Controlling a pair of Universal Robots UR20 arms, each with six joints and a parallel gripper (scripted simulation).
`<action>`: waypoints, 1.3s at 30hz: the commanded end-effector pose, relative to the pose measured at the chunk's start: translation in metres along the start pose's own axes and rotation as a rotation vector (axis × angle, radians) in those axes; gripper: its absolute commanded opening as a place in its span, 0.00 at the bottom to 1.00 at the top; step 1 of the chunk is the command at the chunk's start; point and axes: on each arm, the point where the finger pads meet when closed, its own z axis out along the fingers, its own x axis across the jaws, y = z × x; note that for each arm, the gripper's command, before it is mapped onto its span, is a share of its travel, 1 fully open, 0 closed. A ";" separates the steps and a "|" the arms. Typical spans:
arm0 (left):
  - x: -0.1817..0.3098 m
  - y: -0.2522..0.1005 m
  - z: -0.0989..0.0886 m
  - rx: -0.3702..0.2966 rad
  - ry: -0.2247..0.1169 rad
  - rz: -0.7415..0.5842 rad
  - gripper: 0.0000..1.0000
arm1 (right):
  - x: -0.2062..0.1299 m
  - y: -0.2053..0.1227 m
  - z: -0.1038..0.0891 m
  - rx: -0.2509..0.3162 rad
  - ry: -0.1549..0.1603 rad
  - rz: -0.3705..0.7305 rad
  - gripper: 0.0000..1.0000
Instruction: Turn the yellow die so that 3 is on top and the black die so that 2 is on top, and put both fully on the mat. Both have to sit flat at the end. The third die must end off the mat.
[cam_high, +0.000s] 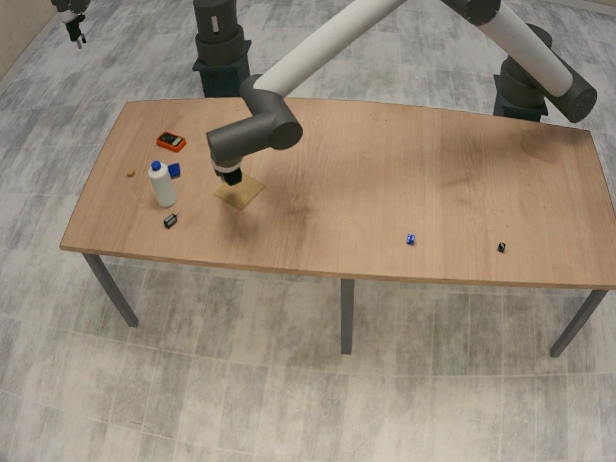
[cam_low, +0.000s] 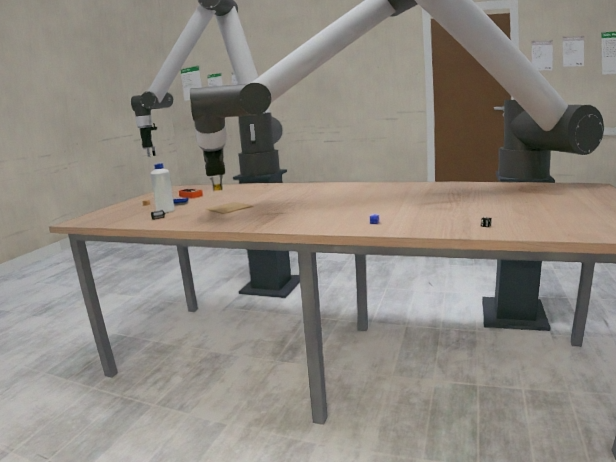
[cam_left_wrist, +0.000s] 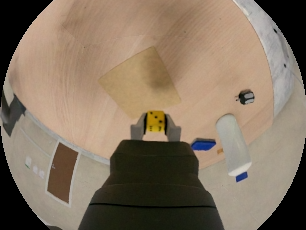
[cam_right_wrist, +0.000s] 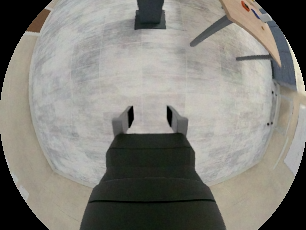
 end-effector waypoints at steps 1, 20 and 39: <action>0.000 0.001 0.000 0.040 0.001 0.000 0.49 | 0.000 0.001 -0.001 -0.001 0.000 0.000 1.00; 0.000 0.004 0.001 0.329 0.000 -0.001 0.49 | 0.000 0.001 -0.001 -0.001 0.000 0.000 1.00; 0.000 0.008 0.003 0.641 0.000 -0.001 0.49 | 0.000 0.001 -0.001 -0.001 0.000 0.000 1.00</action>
